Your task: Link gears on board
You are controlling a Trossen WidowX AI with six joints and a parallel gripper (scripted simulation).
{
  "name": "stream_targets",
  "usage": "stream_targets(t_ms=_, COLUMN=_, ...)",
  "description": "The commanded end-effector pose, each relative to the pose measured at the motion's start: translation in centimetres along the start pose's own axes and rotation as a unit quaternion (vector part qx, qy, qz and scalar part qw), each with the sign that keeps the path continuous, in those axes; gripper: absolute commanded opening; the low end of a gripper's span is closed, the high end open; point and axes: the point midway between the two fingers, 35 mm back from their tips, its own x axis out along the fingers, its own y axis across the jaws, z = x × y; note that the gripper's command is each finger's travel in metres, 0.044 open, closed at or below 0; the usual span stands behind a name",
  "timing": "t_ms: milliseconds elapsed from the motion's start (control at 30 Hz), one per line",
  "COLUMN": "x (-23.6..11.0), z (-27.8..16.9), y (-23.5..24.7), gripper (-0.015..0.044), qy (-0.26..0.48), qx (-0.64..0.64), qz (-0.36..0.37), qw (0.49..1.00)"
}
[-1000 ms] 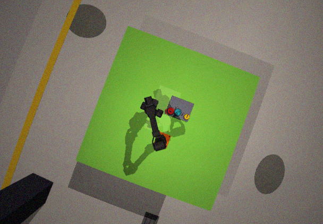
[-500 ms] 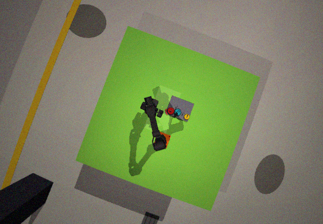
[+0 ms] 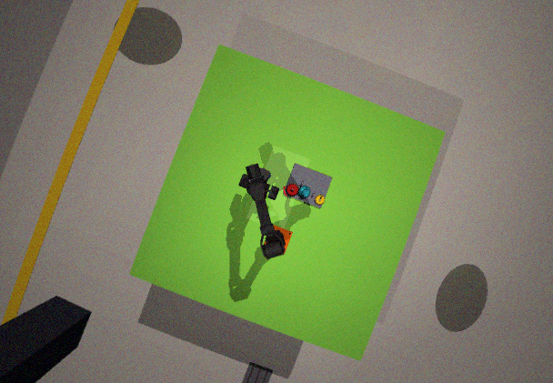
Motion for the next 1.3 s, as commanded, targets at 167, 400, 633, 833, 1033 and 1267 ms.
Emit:
stream_targets(t_ms=167, x=-1.9, z=0.3, y=0.3, gripper=0.0000, qy=0.000, qx=0.001, qz=0.002, qw=1.000)
stream_targets(t_ms=400, x=-3.3, z=0.4, y=0.4, gripper=0.0000, qy=0.000, qx=0.004, qz=0.001, qw=1.000)
stream_targets(t_ms=633, x=-4.8, z=0.4, y=0.4, gripper=0.0000, qy=0.000, qx=0.007, qz=0.000, qw=1.000)
stream_targets(t_ms=833, x=-6.1, z=0.4, y=0.3, gripper=0.0000, qy=-0.002, qx=0.007, qz=-0.001, qw=1.000)
stream_targets(t_ms=1033, x=-7.4, z=0.4, y=0.3, gripper=0.0000, qy=-0.002, qx=0.010, qz=-0.002, qw=1.000)
stream_targets(t_ms=1267, x=-8.8, z=0.2, y=0.2, gripper=0.0000, qy=-0.001, qx=0.014, qz=-0.004, qw=1.000)
